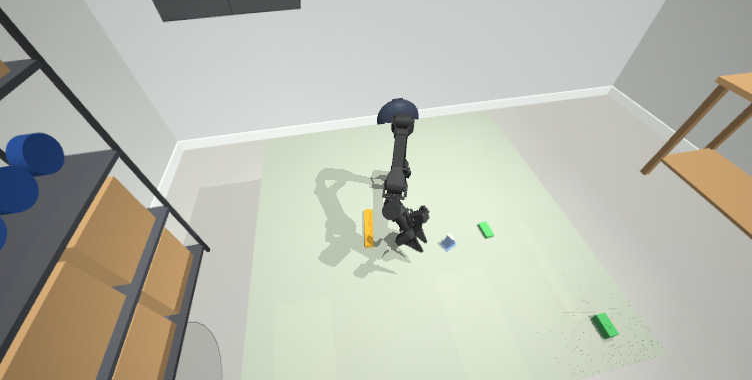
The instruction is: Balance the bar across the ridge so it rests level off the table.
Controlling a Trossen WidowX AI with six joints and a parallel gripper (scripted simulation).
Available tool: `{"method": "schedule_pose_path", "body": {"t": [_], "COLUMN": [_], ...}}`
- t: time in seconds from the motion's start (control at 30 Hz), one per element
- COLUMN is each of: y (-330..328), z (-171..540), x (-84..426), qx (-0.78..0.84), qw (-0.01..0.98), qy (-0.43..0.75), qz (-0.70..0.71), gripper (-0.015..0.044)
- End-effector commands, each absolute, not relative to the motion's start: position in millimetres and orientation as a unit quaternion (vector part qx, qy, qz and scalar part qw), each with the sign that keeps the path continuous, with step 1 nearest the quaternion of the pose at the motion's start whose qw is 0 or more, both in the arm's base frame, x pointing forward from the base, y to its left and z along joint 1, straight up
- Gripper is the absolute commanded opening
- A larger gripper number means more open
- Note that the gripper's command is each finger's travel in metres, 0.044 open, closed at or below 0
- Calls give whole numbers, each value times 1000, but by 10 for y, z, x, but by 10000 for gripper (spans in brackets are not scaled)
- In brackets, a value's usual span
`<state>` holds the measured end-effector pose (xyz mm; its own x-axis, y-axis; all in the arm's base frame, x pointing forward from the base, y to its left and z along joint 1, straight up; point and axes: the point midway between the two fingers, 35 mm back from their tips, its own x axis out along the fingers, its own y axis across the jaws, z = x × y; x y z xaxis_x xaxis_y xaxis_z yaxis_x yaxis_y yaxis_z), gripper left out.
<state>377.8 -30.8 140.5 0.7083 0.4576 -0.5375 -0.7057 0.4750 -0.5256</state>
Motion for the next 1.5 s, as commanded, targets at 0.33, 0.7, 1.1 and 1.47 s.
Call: {"method": "schedule_pose_path", "body": {"t": [0.33, 0.7, 1.1, 1.47], "y": [-1131, -1622, -1906, -1916], "z": [1160, 1103, 1186, 893], "x": [3490, 2973, 2473, 2485], "qx": [-184, -43, 47, 47], "qw": [859, 797, 713, 713], "qy": [436, 600, 697, 697], "qz": [198, 57, -57, -57], "gripper": [315, 315, 315, 315]}}
